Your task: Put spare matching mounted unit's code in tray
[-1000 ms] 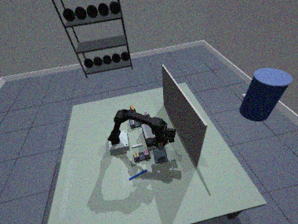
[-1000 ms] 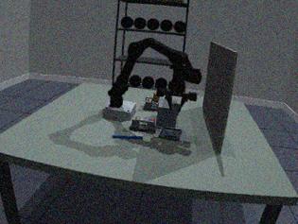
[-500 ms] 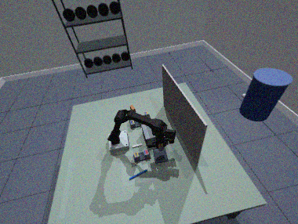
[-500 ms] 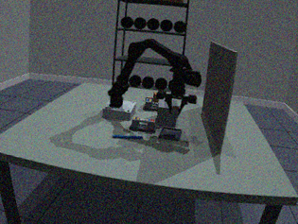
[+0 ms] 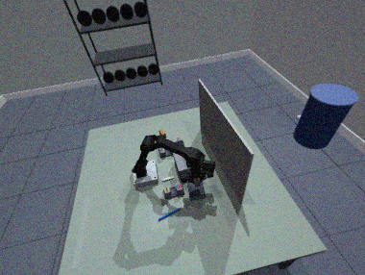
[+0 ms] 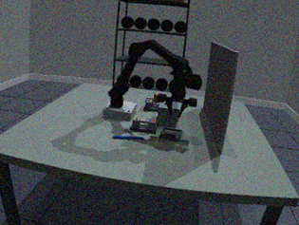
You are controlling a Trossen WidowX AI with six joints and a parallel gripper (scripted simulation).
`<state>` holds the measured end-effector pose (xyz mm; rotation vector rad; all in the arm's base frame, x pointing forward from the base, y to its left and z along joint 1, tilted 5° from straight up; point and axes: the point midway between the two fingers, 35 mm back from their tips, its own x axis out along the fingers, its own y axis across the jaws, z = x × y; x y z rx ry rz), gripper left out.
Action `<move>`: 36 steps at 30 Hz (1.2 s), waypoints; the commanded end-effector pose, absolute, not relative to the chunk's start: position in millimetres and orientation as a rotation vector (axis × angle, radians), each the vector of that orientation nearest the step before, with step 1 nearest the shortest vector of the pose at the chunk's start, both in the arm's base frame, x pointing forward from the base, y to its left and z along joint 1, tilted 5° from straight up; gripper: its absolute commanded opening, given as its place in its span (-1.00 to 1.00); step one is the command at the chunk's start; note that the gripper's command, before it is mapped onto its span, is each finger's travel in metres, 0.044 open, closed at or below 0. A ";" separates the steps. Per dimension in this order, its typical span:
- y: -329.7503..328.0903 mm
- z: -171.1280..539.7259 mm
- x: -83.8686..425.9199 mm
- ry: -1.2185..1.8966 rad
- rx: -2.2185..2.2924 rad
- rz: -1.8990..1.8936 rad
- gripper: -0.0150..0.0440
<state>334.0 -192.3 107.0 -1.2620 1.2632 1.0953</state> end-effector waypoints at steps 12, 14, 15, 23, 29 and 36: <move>-193.6 95.1 334.4 1.262 -1.266 1.097 -0.49; -193.7 93.4 334.4 1.262 -1.266 1.097 -0.49; -193.8 92.6 334.4 1.262 -1.266 1.097 -0.49; -194.2 86.0 334.3 1.262 -1.266 1.097 -0.49; -194.5 81.0 334.1 1.262 -1.266 1.098 -0.49; -194.8 75.3 333.8 1.262 -1.266 1.098 -0.49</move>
